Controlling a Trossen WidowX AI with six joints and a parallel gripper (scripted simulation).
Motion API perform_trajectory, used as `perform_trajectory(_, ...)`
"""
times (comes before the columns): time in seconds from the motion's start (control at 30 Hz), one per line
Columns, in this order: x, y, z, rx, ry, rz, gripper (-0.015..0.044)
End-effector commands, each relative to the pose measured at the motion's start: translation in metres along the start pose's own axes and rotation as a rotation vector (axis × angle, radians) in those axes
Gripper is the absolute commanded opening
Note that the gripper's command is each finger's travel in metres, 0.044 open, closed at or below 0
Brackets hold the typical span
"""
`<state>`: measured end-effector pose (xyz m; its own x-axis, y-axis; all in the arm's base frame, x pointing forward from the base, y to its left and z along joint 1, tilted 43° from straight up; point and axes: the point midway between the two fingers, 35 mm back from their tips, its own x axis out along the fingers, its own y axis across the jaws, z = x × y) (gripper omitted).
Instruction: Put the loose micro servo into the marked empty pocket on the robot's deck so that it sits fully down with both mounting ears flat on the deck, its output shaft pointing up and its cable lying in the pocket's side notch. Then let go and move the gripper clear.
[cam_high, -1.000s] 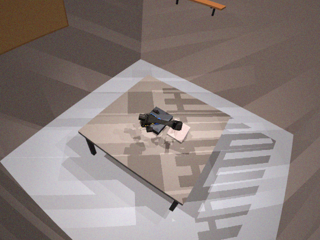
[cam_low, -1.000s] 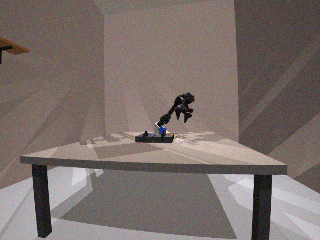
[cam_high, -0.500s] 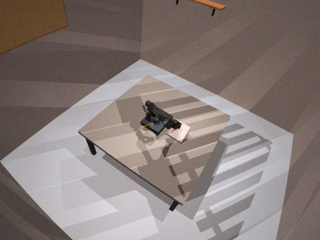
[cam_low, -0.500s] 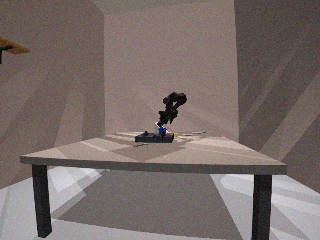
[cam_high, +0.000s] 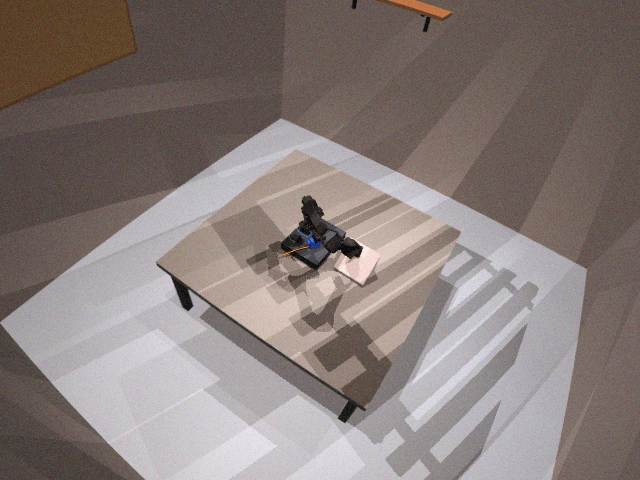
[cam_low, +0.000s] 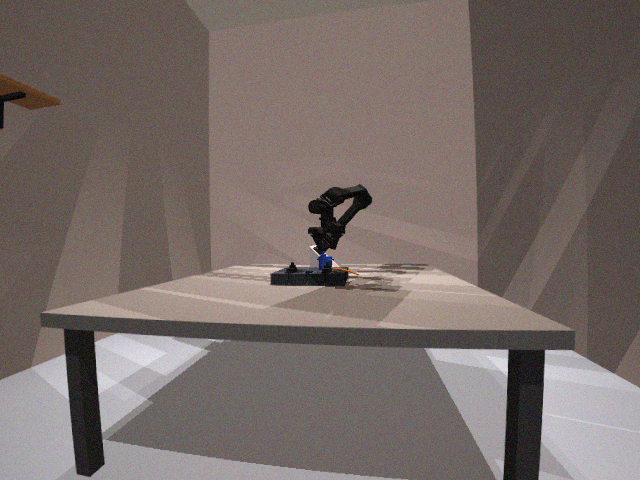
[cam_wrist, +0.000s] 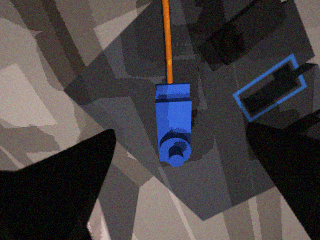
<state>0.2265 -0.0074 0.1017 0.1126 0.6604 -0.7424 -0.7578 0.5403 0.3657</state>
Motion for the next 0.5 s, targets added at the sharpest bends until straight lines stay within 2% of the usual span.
perform_trajectory(0.0, 0.016, 0.001, -0.001, 0.007, -0.007, 0.012, 0.044)
perform_trajectory(0.47, 0.032, 0.002, -0.001, 0.007, -0.007, 0.013, 0.044)
